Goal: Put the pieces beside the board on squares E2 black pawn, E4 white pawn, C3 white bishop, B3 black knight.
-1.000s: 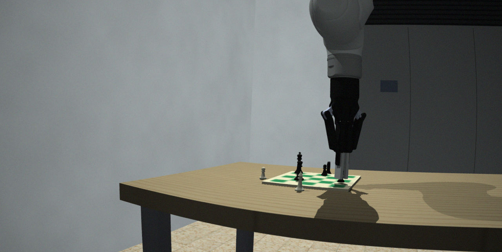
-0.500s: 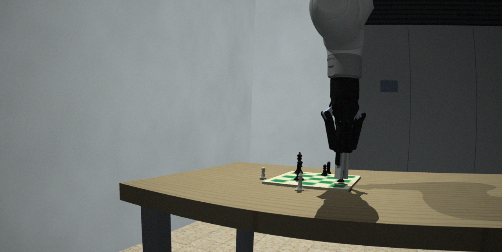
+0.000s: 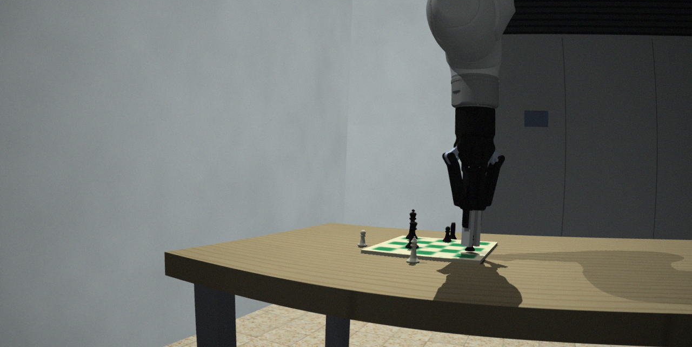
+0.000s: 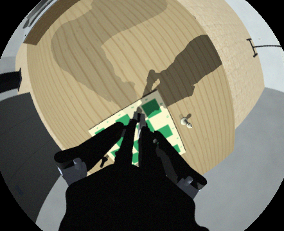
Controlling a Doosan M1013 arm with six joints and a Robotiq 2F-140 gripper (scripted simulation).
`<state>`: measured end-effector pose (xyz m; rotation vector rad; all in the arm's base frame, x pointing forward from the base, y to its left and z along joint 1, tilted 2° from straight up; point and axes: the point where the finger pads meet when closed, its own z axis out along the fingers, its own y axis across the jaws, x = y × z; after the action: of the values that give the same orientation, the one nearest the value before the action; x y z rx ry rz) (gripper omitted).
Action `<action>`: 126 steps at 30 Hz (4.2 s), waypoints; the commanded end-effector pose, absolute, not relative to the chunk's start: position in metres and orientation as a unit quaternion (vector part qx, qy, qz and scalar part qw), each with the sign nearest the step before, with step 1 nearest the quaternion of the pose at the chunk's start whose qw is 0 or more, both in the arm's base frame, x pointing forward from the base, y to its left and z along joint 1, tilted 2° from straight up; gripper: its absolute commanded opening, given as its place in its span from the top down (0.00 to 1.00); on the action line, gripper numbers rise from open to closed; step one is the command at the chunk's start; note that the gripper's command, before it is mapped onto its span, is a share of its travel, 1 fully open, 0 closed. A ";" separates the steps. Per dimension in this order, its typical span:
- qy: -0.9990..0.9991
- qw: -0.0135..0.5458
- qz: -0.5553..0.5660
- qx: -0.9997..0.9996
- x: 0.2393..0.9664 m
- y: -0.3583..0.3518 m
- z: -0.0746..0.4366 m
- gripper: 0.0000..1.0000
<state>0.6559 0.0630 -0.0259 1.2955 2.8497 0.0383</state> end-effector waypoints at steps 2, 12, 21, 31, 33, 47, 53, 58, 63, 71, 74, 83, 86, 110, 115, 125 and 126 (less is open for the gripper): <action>0.910 0.007 0.013 0.413 0.656 0.065 -0.028 1.00; 0.910 0.007 0.013 0.413 0.656 0.065 -0.028 1.00; 0.910 0.007 0.013 0.413 0.656 0.065 -0.028 1.00; 0.910 0.007 0.013 0.413 0.656 0.065 -0.028 1.00; 0.910 0.007 0.013 0.413 0.656 0.065 -0.029 1.00; 0.910 0.007 0.013 0.413 0.656 0.065 -0.030 1.00; 0.910 0.007 0.013 0.413 0.656 0.065 -0.030 1.00; 0.910 0.007 0.013 0.413 0.656 0.065 -0.030 1.00; 0.910 0.007 0.013 0.413 0.656 0.065 -0.030 1.00; 0.910 0.007 0.013 0.413 0.656 0.065 -0.030 1.00; 0.910 0.007 0.013 0.413 0.656 0.065 -0.030 1.00; 0.910 0.007 0.013 0.413 0.656 0.065 -0.030 1.00; 0.910 0.007 0.013 0.413 0.656 0.065 -0.030 0.96; 0.910 0.007 0.013 0.413 0.656 0.065 -0.030 0.80; 0.910 0.007 0.013 0.413 0.656 0.065 -0.023 0.80; 0.910 0.007 0.013 0.413 0.655 0.064 0.012 0.80; 0.910 0.007 0.013 0.413 0.655 0.064 0.018 0.80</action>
<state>0.6551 0.0633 0.0059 1.2919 2.8449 0.0443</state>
